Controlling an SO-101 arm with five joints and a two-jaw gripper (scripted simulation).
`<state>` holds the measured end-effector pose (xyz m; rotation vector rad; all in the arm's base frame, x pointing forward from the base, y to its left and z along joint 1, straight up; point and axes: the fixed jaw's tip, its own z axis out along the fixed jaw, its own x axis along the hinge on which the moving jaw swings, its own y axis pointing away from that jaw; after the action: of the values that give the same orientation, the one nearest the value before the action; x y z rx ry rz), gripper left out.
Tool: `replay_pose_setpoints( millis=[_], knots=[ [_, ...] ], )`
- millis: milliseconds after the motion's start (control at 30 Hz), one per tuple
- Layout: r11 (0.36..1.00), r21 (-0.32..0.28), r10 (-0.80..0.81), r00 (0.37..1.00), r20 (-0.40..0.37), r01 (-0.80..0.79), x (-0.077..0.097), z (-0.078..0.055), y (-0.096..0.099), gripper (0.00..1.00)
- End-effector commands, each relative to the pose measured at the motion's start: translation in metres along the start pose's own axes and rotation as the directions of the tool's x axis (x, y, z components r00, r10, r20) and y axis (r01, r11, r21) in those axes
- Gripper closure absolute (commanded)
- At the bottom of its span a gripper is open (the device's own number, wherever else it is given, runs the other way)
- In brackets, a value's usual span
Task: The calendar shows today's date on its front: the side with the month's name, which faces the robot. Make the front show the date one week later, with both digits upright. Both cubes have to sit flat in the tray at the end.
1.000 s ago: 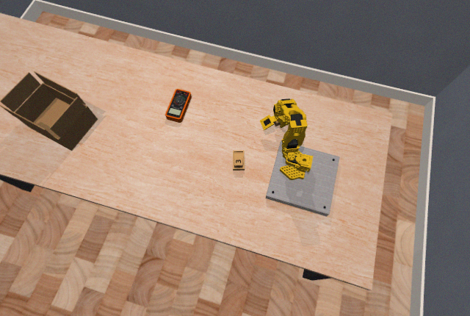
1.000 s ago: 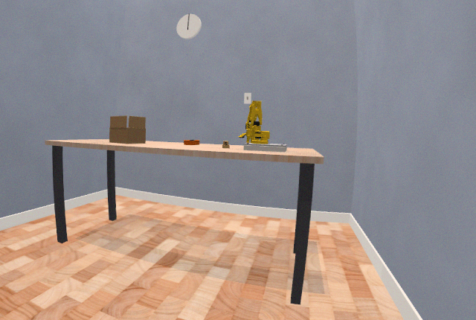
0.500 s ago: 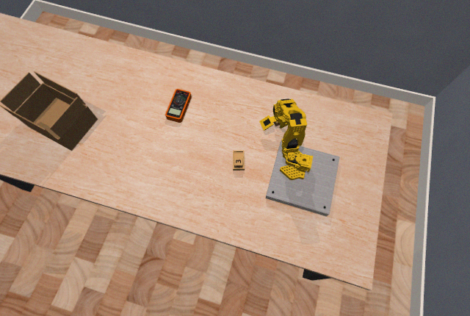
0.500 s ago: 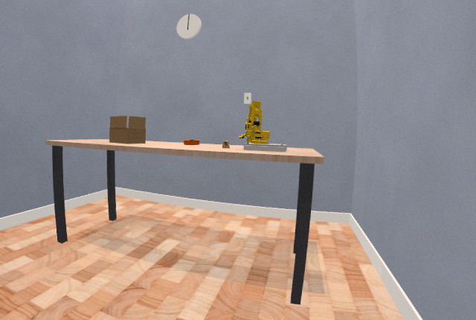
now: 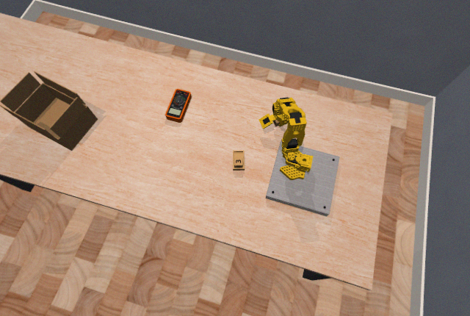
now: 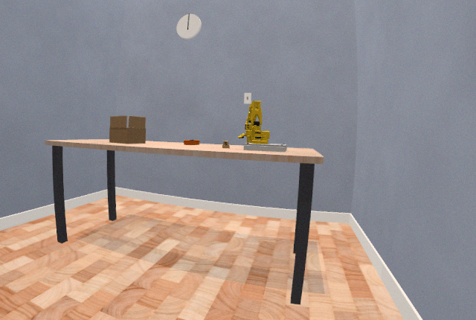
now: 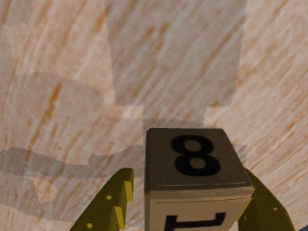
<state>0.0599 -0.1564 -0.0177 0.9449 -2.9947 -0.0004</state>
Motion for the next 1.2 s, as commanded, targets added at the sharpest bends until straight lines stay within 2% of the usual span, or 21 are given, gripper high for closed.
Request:
replay_pose_setpoints(
  millis=[0,600,1167],
  knots=[
    [1.000,-0.017,0.003,1.000,0.005,-0.003,-0.0018,0.0011,0.0005,0.79],
    [1.000,-0.017,0.003,1.000,0.005,-0.003,-0.0019,0.0011,-0.0003,0.81],
    [1.000,-0.017,0.003,1.000,0.005,-0.003,-0.0019,0.0011,-0.0003,0.97]
  ],
)
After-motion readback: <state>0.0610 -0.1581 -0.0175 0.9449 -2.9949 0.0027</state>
